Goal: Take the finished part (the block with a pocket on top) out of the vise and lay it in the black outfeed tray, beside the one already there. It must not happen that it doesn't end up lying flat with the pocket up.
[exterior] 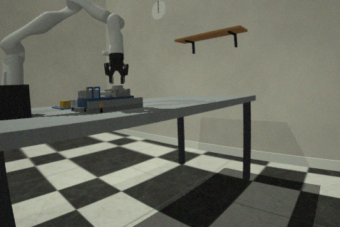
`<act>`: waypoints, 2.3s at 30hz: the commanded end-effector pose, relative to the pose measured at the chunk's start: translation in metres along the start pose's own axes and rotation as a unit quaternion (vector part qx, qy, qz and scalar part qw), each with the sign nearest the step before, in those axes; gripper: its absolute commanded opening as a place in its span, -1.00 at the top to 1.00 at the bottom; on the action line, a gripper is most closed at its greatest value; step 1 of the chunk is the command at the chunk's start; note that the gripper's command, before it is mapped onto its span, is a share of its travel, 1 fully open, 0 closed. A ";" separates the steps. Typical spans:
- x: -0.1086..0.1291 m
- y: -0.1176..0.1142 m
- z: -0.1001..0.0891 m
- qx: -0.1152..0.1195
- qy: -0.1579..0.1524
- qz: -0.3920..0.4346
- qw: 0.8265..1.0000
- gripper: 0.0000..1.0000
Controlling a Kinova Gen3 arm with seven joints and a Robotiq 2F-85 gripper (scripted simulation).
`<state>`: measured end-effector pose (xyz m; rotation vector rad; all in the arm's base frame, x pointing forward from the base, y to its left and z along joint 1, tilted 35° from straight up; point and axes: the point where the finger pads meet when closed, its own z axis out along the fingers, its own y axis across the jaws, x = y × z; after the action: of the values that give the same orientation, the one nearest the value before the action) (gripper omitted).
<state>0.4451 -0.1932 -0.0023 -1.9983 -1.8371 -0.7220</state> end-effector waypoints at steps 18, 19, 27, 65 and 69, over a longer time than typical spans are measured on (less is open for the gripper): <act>0.000 0.000 0.004 -0.001 -0.001 0.000 1.000 -0.34; 0.000 0.000 0.004 -0.001 -0.001 0.000 1.000 -0.34; 0.000 0.000 0.007 -0.001 -0.001 0.000 1.000 -0.34; 0.000 0.000 0.015 -0.001 -0.001 0.000 1.000 -0.34; 0.000 0.000 0.015 -0.001 -0.001 0.000 1.000 -0.34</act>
<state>0.4473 -0.1842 -0.0153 -1.9981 -1.8370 -0.7219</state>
